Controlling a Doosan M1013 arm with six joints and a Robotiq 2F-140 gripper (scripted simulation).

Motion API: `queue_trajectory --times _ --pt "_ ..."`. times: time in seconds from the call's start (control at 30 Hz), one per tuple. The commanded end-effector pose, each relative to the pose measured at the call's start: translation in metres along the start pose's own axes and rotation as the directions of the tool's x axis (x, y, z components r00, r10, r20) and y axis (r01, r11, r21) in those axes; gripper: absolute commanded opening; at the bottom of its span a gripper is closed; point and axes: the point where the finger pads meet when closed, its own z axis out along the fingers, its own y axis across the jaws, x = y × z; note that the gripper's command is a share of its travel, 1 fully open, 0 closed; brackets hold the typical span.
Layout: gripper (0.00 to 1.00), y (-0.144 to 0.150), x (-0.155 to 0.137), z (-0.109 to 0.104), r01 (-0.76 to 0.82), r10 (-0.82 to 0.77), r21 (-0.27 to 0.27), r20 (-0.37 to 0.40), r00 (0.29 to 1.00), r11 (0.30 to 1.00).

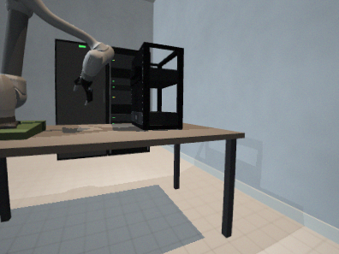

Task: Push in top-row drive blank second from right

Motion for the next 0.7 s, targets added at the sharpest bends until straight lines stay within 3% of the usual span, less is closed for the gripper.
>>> queue_trajectory --times 0.0,0.67 --pt "1.0 -0.001 0.001 0.0 -0.003 0.003 0.001 -0.002 1.0 1.0" --pt "1.0 -0.011 0.013 0.003 -0.055 0.056 0.021 -0.044 0.997 0.998"
